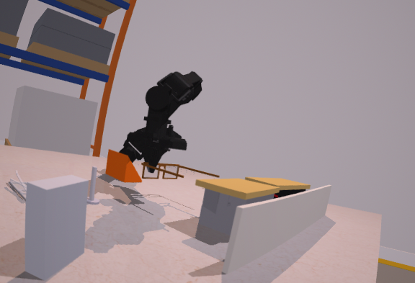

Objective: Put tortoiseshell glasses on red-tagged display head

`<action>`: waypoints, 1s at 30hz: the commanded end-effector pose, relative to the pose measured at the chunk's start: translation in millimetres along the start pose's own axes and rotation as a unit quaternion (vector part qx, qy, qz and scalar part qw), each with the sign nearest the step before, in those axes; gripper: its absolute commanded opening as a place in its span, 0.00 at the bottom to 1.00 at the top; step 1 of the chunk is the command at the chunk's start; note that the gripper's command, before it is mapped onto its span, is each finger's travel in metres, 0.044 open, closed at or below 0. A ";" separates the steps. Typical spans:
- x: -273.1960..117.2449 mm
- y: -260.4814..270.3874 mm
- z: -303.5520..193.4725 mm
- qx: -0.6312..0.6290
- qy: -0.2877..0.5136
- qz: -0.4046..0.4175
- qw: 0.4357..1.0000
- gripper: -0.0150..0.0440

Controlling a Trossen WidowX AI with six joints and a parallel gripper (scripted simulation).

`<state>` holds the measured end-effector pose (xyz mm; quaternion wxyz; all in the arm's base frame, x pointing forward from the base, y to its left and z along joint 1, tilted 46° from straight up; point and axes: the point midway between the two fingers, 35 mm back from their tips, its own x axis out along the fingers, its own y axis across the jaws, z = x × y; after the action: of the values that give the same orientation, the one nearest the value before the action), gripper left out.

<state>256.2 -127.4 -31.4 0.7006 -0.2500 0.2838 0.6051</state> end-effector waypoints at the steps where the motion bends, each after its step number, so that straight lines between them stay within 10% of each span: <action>1: 5.3 1.1 1.8 0.003 -0.003 0.002 1.000 0.25; 30: 15.3 -14.8 4.7 0.002 0.002 0.001 1.000 0.25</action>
<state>267.5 -115.2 -38.4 0.6994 -0.2483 0.2865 0.6059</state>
